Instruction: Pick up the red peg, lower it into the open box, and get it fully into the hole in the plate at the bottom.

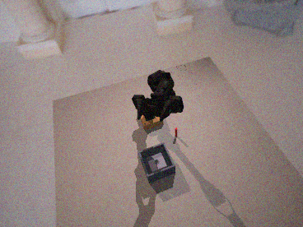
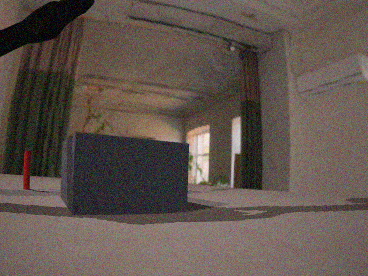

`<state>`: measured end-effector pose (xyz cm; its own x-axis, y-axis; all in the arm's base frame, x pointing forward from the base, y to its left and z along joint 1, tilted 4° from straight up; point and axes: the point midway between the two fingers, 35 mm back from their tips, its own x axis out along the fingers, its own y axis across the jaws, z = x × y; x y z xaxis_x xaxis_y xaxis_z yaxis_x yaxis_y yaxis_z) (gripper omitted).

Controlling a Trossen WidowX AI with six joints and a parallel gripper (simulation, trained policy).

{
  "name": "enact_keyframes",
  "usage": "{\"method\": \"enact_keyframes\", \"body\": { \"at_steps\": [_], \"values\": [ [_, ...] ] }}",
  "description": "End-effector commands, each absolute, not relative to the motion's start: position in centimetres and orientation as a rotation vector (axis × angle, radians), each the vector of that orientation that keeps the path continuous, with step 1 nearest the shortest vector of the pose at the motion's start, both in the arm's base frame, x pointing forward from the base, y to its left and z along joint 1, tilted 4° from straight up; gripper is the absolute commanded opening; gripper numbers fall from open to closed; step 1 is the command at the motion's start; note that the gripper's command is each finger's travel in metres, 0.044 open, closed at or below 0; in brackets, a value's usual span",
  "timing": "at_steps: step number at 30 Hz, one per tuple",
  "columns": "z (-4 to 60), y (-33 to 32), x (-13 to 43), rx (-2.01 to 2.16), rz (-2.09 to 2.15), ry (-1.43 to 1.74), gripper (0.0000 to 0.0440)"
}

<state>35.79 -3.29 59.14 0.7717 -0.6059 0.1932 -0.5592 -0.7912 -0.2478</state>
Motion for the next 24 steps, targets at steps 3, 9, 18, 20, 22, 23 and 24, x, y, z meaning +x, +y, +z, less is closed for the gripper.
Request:
{"method": "enact_keyframes", "body": {
  "at_steps": [3,9,18,20,22,23,24],
  "values": [
    [60.4,-2.0,34.9,-2.782,-0.460,0.829,0.0440],
    [62.8,1.1,33.2,-2.702,-0.608,0.602,0.0440],
    [66.0,4.7,29.6,-2.524,-0.782,0.284,0.0440],
    [66.6,5.3,28.7,-2.477,-0.814,0.218,0.0440],
    [67.3,5.8,27.7,-2.428,-0.843,0.153,0.0440],
    [67.6,6.1,27.3,-2.403,-0.856,0.121,0.0440],
    [67.9,6.3,26.7,-2.377,-0.869,0.090,0.0440]
  ]
}}
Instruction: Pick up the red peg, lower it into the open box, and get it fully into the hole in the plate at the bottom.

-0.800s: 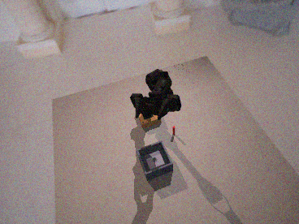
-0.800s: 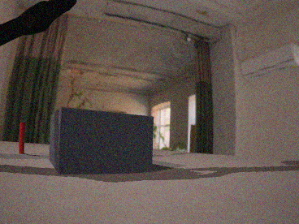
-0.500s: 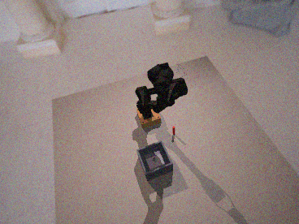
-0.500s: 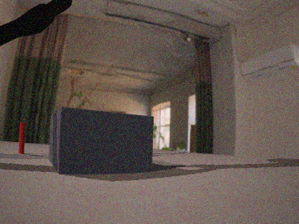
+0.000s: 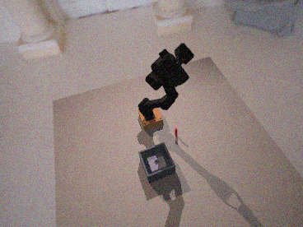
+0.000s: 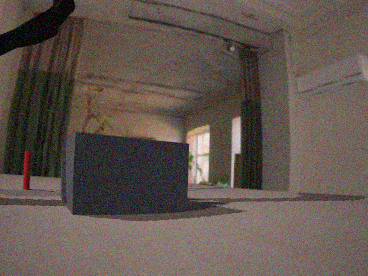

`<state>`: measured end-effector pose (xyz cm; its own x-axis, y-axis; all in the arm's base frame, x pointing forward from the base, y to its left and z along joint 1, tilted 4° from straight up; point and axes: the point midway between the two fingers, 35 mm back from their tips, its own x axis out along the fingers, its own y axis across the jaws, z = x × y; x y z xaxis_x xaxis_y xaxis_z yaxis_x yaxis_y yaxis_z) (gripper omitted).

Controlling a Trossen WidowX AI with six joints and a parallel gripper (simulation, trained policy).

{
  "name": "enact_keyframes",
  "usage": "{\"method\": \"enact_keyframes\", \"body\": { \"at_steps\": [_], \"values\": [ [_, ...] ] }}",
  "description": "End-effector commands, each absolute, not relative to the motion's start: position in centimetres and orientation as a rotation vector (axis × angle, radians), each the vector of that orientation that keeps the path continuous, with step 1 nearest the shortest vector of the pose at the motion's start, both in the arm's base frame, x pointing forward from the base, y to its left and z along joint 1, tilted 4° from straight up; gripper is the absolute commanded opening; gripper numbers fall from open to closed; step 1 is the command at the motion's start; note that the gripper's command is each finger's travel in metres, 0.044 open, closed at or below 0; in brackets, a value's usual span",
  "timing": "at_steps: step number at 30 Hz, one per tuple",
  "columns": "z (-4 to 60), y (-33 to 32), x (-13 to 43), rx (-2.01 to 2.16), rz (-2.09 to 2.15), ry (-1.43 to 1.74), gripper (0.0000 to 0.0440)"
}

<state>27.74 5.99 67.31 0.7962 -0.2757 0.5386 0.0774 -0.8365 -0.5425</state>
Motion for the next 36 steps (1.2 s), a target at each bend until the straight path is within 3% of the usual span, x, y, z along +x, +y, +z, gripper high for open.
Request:
{"method": "enact_keyframes", "body": {
  "at_steps": [1,18,36],
  "values": [
    [68.2,6.5,26.2,-2.351,-0.881,0.060,0.0440],
    [71.9,7.1,17.1,-1.843,-1.005,-0.388,0.0440],
    [72.8,1.9,8.8,-1.226,-1.008,-0.694,0.0440]
  ]
}}
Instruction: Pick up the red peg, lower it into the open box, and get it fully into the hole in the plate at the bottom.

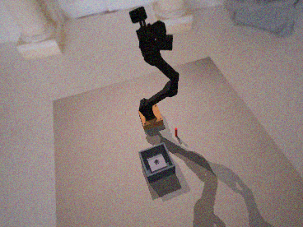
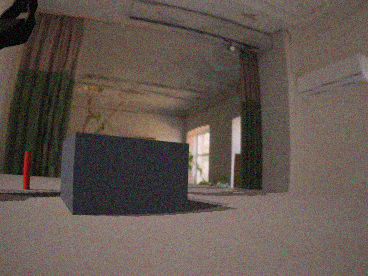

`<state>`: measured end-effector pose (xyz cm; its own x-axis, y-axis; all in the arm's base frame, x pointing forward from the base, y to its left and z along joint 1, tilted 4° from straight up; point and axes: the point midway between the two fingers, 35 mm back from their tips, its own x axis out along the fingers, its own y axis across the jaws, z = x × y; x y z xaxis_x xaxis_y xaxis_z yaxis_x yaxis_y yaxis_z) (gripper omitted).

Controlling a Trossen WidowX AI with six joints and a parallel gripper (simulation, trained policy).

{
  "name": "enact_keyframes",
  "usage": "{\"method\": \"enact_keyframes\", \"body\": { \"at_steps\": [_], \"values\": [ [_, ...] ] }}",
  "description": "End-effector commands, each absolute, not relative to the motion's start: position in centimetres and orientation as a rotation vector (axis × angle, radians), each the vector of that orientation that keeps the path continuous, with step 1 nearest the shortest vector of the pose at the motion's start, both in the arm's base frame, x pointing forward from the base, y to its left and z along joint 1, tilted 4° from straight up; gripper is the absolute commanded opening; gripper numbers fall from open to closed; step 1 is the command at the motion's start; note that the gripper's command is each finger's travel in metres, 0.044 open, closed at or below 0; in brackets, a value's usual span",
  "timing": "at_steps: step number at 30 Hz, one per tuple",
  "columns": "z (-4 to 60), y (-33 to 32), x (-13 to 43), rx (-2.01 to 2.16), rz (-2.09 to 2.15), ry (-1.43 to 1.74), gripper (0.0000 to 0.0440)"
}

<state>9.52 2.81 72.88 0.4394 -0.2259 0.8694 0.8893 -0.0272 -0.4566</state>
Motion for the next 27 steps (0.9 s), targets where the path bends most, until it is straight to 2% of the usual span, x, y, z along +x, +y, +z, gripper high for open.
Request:
{"method": "enact_keyframes", "body": {
  "at_steps": [1,14,27],
  "values": [
    [72.7,1.4,8.4,-1.190,-1.006,-0.705,0.0440],
    [70.6,-5.8,5.3,-0.716,-0.968,-0.792,0.0440],
    [65.7,-13.8,5.8,-0.246,-0.921,-0.755,0.0440]
  ]
}}
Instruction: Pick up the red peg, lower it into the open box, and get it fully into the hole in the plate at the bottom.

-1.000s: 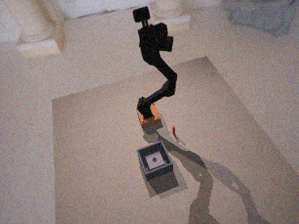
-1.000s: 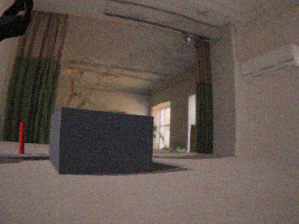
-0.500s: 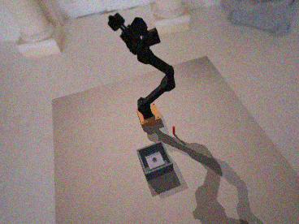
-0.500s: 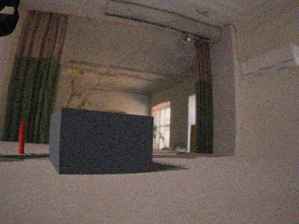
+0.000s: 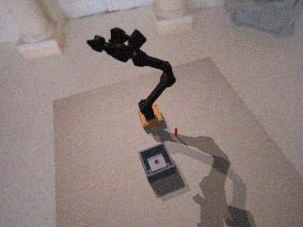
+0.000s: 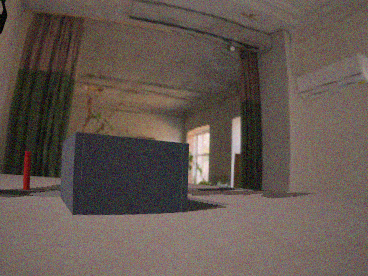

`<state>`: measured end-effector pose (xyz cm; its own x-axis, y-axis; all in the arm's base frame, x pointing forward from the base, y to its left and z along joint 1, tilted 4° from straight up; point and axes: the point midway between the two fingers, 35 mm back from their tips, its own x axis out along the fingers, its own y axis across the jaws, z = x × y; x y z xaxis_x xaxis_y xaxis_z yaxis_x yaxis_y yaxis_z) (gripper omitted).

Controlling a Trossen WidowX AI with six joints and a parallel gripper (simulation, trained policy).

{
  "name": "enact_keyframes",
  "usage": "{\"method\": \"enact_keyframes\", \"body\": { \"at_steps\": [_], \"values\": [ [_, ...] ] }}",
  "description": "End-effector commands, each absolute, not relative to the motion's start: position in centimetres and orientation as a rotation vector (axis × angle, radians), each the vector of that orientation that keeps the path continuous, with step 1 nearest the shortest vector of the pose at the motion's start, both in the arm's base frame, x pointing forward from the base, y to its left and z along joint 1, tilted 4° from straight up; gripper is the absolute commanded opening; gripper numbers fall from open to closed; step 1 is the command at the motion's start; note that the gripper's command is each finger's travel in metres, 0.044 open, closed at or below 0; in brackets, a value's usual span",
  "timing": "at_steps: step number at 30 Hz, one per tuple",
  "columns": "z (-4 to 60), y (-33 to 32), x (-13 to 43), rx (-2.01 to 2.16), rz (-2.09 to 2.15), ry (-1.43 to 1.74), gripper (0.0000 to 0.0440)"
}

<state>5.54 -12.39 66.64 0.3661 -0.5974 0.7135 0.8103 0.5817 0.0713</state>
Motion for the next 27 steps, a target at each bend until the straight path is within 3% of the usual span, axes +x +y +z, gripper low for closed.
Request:
{"method": "enact_keyframes", "body": {
  "at_steps": [1,15,27],
  "values": [
    [65.2,-14.4,6.0,-0.211,-0.917,-0.747,0.0440],
    [56.5,-20.6,11.0,0.249,-0.852,-0.546,0.0440],
    [47.7,-21.4,17.2,0.573,-0.774,-0.271,0.0440]
  ]
}}
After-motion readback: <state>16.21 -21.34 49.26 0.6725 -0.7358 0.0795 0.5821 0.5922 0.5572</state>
